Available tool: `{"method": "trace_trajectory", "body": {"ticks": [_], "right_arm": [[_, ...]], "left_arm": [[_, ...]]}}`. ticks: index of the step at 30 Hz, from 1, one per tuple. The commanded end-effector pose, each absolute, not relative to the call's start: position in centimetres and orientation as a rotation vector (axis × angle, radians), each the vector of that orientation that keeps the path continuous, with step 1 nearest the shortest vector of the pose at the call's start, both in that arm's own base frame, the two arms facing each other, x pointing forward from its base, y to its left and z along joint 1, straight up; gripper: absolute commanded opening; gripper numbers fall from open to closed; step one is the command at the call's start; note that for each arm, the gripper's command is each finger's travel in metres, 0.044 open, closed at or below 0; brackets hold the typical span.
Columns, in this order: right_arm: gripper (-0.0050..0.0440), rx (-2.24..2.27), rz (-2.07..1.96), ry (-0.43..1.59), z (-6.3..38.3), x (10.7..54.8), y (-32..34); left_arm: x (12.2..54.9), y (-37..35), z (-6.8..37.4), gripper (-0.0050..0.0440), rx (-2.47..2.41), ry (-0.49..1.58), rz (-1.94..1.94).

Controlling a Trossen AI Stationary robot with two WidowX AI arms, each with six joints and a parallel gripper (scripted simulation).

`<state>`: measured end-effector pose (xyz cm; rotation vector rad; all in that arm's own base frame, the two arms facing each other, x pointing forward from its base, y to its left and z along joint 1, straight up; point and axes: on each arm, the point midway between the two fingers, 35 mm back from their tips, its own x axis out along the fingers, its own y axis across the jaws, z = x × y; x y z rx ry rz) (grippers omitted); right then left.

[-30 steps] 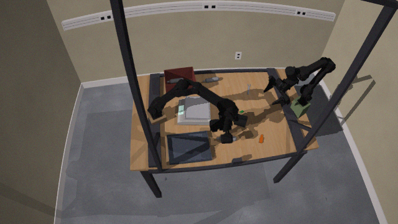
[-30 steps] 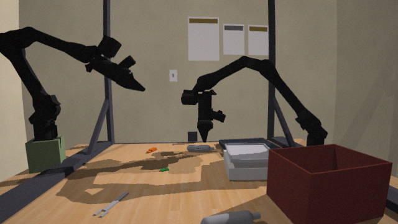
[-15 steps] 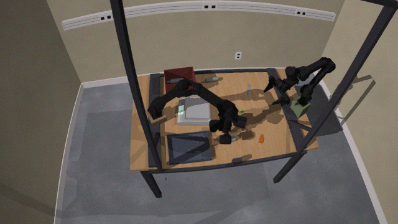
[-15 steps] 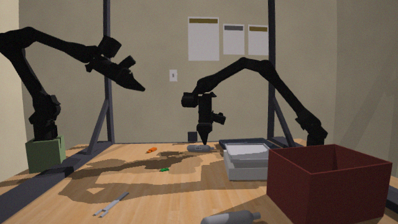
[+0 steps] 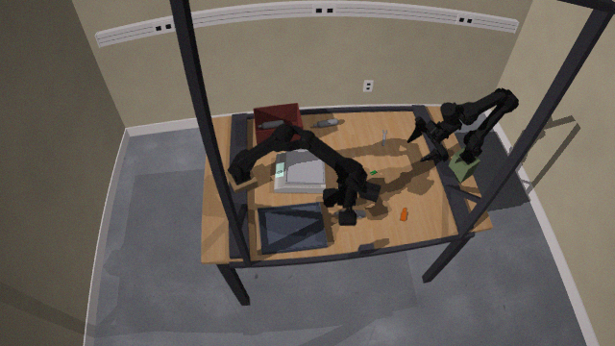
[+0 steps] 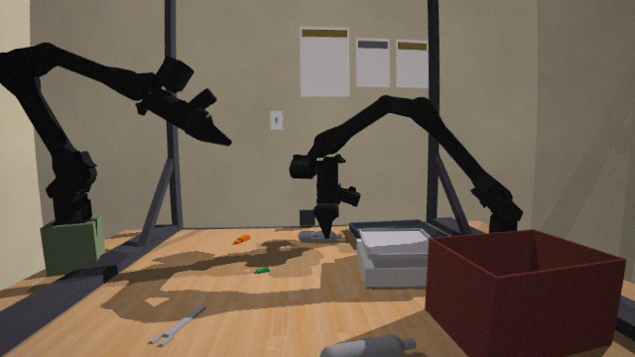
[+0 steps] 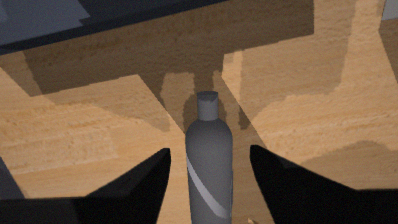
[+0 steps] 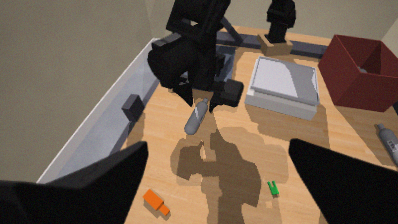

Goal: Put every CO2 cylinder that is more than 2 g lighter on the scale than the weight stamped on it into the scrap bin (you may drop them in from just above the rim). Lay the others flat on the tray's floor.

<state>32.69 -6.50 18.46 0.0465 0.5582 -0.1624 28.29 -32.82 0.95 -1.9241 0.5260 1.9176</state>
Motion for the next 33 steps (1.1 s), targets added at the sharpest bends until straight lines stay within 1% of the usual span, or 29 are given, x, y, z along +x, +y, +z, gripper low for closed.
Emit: {"method": "trace_trajectory", "body": {"ticks": [1, 7, 9, 10, 11, 13, 14, 16, 17, 19, 20, 24, 28, 30, 32, 33], "right_arm": [[0.0440, 0.044, -0.165, 0.535, 19.3, 32.8, -6.5], [0.0440, 0.044, -0.165, 0.535, 19.3, 32.8, -6.5], [0.0440, 0.044, -0.165, 0.535, 19.3, 32.8, -6.5], [0.0440, 0.044, -0.165, 0.535, 19.3, 32.8, -6.5], [0.0440, 0.044, -0.165, 0.535, 19.3, 32.8, -6.5], [0.0440, 0.044, -0.165, 0.535, 19.3, 32.8, -6.5], [0.0440, 0.044, -0.165, 0.535, 19.3, 32.8, -6.5], [0.0440, 0.044, -0.165, 0.535, 19.3, 32.8, -6.5], [0.0440, 0.044, -0.165, 0.535, 19.3, 32.8, -6.5], [0.0440, 0.044, -0.165, 0.535, 19.3, 32.8, -6.5], [0.0440, 0.044, -0.165, 0.535, 19.3, 32.8, -6.5], [0.0440, 0.044, -0.165, 0.535, 19.3, 32.8, -6.5], [0.0440, 0.044, -0.165, 0.535, 19.3, 32.8, -6.5], [0.0440, 0.044, -0.165, 0.535, 19.3, 32.8, -6.5], [0.0440, 0.044, -0.165, 0.535, 19.3, 32.8, -6.5], [0.0440, 0.044, -0.165, 0.535, 19.3, 32.8, -6.5]], "left_arm": [[28.4, -32.8, 0.4, 0.0253, -1.925, 0.531, 1.918], [28.5, -32.9, 0.5, 0.0253, -1.931, 0.534, 1.914], [28.6, -33.2, 1.3, 0.0213, -1.953, 0.545, 1.901], [28.6, -33.2, 1.3, 0.0213, -1.953, 0.545, 1.901], [28.6, -33.2, 1.3, 0.0193, -1.953, 0.545, 1.901], [28.6, -33.2, 1.3, 0.0193, -1.953, 0.545, 1.901], [28.6, -33.2, 1.3, 0.0173, -1.953, 0.545, 1.901], [28.6, -33.2, 1.3, 0.0173, -1.953, 0.545, 1.901], [28.6, -33.2, 1.3, 0.0153, -1.953, 0.545, 1.901], [28.6, -33.2, 1.3, 0.0153, -1.953, 0.545, 1.901], [28.6, -33.2, 1.3, 0.0133, -1.953, 0.545, 1.901], [28.6, -33.2, 1.3, 0.0133, -1.953, 0.545, 1.901], [28.6, -33.2, 1.3, 0.0106, -1.953, 0.545, 1.901], [28.7, -33.2, 1.6, 0.0058, -1.956, 0.547, 1.898], [28.9, -33.4, 3.0, 0.0010, -1.979, 0.561, 1.883], [28.9, -33.4, 3.6, 0.0000, -1.979, 0.561, 1.883]]}}
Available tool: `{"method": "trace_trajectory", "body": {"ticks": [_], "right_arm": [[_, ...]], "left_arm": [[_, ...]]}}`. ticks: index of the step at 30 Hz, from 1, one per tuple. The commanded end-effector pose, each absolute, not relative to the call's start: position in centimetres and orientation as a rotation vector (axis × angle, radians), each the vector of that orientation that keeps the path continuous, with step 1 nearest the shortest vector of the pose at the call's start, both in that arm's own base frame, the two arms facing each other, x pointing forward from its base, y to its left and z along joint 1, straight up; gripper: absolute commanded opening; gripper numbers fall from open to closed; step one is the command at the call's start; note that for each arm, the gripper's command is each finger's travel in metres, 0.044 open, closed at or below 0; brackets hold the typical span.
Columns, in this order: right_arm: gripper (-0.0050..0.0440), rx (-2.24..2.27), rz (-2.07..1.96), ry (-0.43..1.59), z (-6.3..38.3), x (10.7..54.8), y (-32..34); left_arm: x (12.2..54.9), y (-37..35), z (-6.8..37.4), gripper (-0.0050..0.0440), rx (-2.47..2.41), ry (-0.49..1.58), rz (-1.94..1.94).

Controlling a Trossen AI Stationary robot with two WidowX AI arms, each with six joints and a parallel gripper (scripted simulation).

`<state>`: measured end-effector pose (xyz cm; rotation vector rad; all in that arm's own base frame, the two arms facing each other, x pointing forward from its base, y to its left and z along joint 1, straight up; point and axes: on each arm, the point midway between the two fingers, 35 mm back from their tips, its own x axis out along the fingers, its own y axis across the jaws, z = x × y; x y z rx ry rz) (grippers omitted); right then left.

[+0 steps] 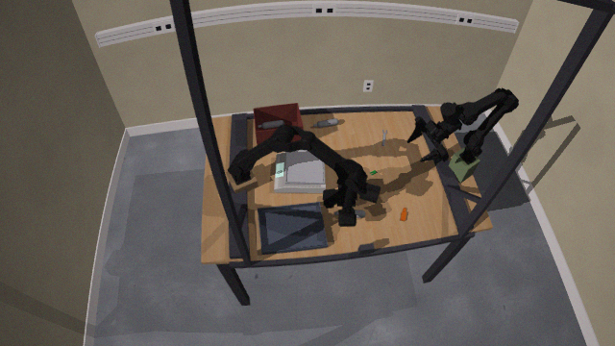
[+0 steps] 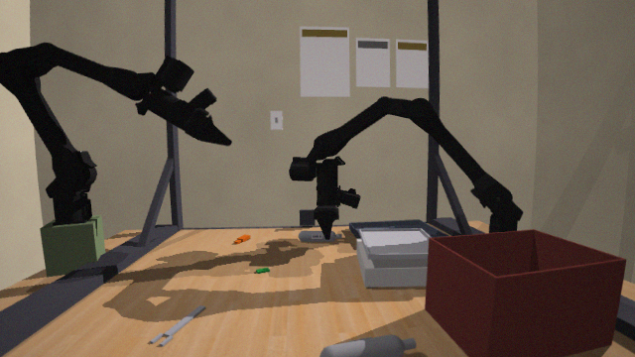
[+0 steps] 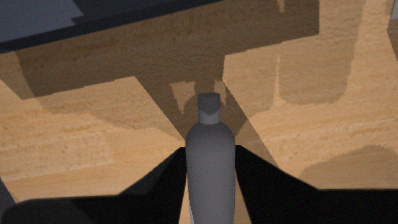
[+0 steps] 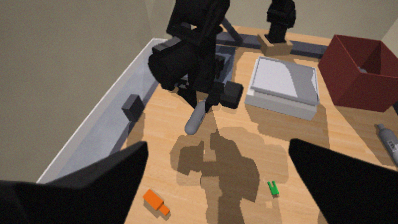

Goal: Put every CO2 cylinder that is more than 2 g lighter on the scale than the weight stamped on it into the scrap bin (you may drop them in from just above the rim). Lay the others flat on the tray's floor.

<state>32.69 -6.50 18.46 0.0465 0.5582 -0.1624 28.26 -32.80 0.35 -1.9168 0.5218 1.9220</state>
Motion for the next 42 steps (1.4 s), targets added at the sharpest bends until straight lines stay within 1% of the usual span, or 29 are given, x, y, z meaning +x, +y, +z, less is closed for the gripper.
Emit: {"method": "trace_trajectory", "body": {"ticks": [1, 5, 11, 14, 20, 23, 25, 33, 40, 42], "right_arm": [[0.0440, 0.044, -0.165, 0.535, 19.3, 32.8, -6.5], [0.0440, 0.044, -0.165, 0.535, 19.3, 32.8, -6.5], [0.0440, 0.040, -0.169, 0.535, 19.3, 32.8, -6.6], [0.0440, -0.011, -0.160, 0.535, 19.5, 33.2, -6.9], [0.0440, -0.292, -0.108, 0.552, 19.5, 34.2, -8.0], [0.0440, -0.442, -0.079, 0.563, 19.4, 34.8, -8.6], [0.0440, -0.442, -0.079, 0.563, 19.4, 34.8, -8.6], [0.0440, -0.842, 0.002, 0.592, 19.0, 36.2, -10.3], [0.0440, -1.158, 0.074, 0.614, 18.6, 37.2, -11.7], [0.0440, -1.158, 0.074, 0.614, 18.6, 37.2, -11.7]], "left_arm": [[28.9, -33.4, 4.3, 0.0000, -1.979, 0.561, 1.883], [28.8, -33.3, 7.0, -0.0002, -1.979, 0.561, 1.883], [28.7, -32.4, 7.1, -0.0004, -1.968, 0.553, 1.890], [28.5, -30.3, 7.9, -0.0005, -1.957, 0.540, 1.895], [27.9, -24.5, 10.6, -0.0050, -1.959, 0.525, 1.891], [27.2, -22.1, 11.5, -0.0050, -1.958, 0.522, 1.893], [27.2, -22.1, 11.5, -0.0050, -1.958, 0.522, 1.893], [25.5, -17.8, 12.8, -0.0050, -1.957, 0.512, 1.892], [24.3, -15.4, 13.2, -0.0050, -1.956, 0.505, 1.892], [24.3, -15.4, 13.2, -0.0050, -1.956, 0.505, 1.892]]}}
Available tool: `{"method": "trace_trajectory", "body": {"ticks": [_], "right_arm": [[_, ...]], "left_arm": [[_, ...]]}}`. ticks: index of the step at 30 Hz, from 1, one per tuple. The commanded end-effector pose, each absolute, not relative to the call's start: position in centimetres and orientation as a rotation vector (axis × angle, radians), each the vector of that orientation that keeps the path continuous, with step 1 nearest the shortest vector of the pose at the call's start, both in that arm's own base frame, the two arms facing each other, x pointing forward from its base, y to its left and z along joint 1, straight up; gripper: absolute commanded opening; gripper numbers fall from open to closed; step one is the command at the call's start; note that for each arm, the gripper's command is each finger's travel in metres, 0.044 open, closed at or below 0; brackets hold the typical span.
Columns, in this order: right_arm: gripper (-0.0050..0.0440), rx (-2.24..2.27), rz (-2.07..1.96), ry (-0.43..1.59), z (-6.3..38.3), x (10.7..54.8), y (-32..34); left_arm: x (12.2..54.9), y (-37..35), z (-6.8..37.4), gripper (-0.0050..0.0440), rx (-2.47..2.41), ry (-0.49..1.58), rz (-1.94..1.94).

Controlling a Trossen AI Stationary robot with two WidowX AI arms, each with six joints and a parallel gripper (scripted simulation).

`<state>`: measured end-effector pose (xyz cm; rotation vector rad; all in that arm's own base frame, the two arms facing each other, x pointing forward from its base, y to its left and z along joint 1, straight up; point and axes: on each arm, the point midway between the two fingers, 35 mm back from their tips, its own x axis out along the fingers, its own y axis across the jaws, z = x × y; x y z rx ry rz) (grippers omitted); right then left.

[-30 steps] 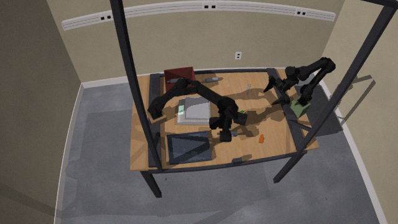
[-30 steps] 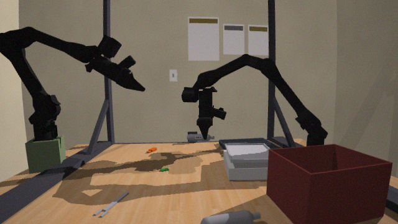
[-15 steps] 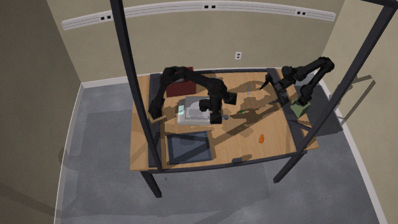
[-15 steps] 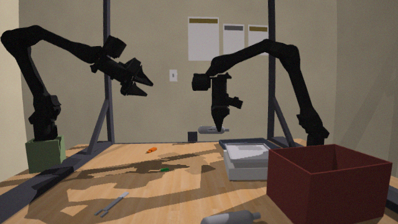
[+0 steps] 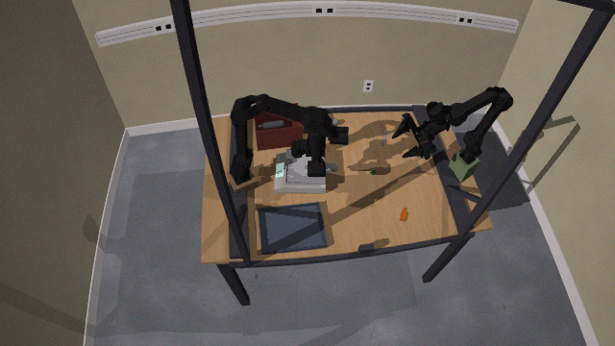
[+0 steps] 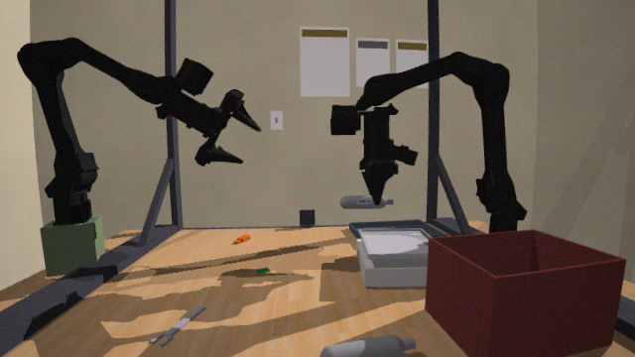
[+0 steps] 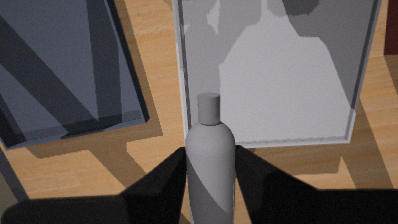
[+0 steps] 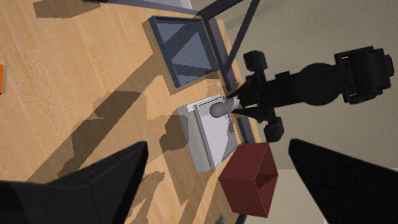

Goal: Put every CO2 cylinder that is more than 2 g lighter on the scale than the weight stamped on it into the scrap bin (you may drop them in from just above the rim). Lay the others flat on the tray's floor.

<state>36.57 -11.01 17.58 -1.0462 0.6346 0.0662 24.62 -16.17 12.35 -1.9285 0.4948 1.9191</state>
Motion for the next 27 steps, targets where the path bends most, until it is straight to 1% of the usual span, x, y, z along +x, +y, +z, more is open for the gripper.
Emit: {"method": "trace_trajectory", "body": {"ticks": [1, 11, 15, 17, 22, 27], "right_arm": [[0.0440, -1.211, 0.087, 0.618, 18.6, 37.4, -11.9], [0.0440, -1.687, 0.216, 0.650, 17.7, 38.8, -14.1], [0.0440, -1.865, 0.271, 0.661, 17.4, 39.3, -14.9], [0.0440, -1.865, 0.271, 0.661, 17.4, 39.3, -14.9], [0.0440, -2.120, 0.360, 0.674, 16.9, 40.0, -16.1], [0.0440, -2.335, 0.445, 0.683, 16.3, 40.6, -17.3]], "left_arm": [[24.1, -15.1, 13.3, -0.0050, -1.957, 0.506, 1.893], [22.8, -12.9, 13.5, -0.0050, -1.955, 0.499, 1.893], [22.5, -12.5, 13.5, -0.0050, -1.955, 0.497, 1.893], [22.5, -12.5, 13.5, -0.0050, -1.955, 0.497, 1.893], [22.3, -12.3, 13.5, -0.0050, -1.957, 0.494, 1.896], [22.5, -12.4, 13.3, -0.0050, -1.986, 0.444, 1.938]]}}
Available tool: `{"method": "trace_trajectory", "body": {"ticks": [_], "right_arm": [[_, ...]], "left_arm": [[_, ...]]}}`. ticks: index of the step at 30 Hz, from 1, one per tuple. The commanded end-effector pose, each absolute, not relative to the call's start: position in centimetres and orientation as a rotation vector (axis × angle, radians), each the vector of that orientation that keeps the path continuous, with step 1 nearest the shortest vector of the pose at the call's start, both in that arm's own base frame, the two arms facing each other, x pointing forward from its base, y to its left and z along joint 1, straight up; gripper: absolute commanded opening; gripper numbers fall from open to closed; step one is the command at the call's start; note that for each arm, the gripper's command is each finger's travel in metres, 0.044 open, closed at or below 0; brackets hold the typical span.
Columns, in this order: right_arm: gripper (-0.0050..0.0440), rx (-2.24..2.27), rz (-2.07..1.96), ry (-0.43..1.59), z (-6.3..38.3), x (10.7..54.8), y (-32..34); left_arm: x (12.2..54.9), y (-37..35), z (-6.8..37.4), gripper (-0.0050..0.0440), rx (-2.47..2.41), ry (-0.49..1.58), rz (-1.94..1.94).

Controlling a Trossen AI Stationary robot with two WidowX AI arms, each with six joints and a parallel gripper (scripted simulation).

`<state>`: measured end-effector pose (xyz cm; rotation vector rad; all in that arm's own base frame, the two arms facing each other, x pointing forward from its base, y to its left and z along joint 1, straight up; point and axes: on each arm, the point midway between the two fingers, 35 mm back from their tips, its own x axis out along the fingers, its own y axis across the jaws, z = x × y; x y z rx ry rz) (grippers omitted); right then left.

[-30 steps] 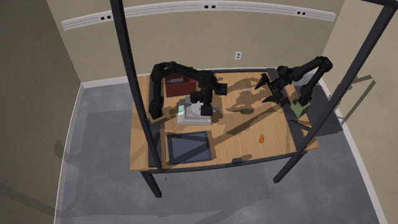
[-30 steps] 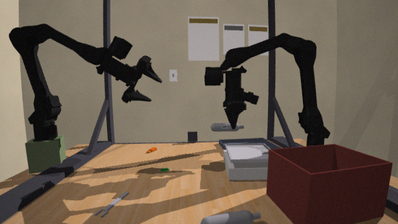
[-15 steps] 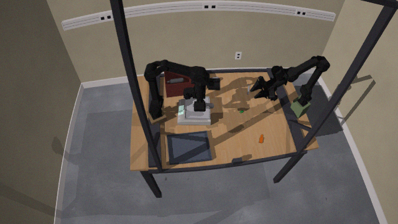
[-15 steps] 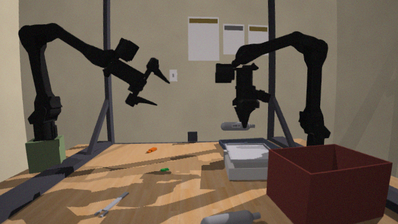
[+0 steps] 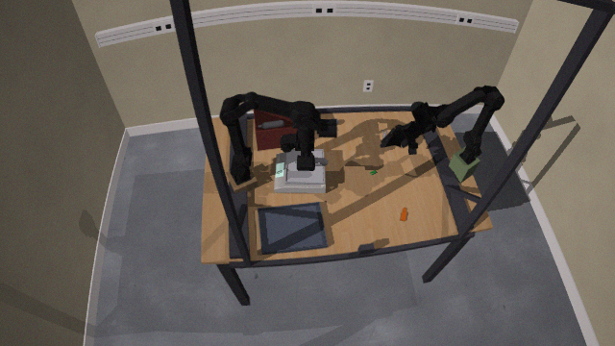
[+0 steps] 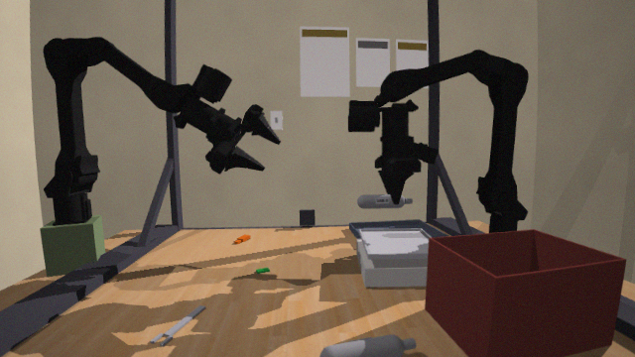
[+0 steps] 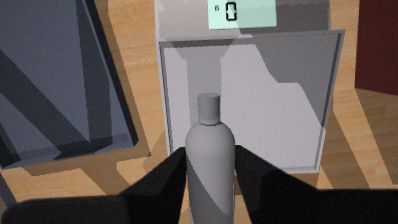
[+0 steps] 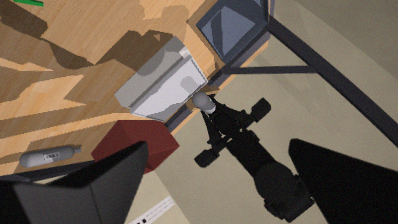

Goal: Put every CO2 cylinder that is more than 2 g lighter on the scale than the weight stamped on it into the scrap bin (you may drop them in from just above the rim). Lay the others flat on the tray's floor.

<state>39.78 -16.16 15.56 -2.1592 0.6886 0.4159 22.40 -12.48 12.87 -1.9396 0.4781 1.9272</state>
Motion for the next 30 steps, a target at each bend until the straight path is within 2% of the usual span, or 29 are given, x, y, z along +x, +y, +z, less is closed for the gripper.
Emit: {"method": "trace_trajectory", "body": {"ticks": [1, 5, 7, 13, 19, 30], "right_arm": [[0.0440, -2.378, 0.463, 0.684, 16.2, 40.7, -17.5], [0.0440, -2.549, 0.541, 0.688, 15.7, 41.1, -18.4], [0.0440, -2.549, 0.541, 0.688, 15.7, 41.1, -18.4], [0.0440, -2.772, 0.657, 0.686, 15.1, 41.5, -19.5], [0.0440, -2.862, 0.717, 0.683, 14.7, 41.6, -20.0], [0.0440, -2.865, 0.724, 0.679, 14.5, 41.6, -19.9]], "left_arm": [[22.5, -12.4, 13.3, -0.0050, -2.004, 0.418, 1.958], [22.6, -12.5, 13.3, -0.0050, -2.122, 0.230, 2.085], [22.6, -12.5, 13.3, -0.0050, -2.122, 0.230, 2.085], [22.7, -12.5, 13.3, -0.0050, -2.286, -0.104, 2.249], [22.6, -12.4, 13.4, -0.0050, -2.385, -0.339, 2.340], [22.0, -11.2, 13.7, -0.0050, -2.398, -0.394, 2.359]]}}
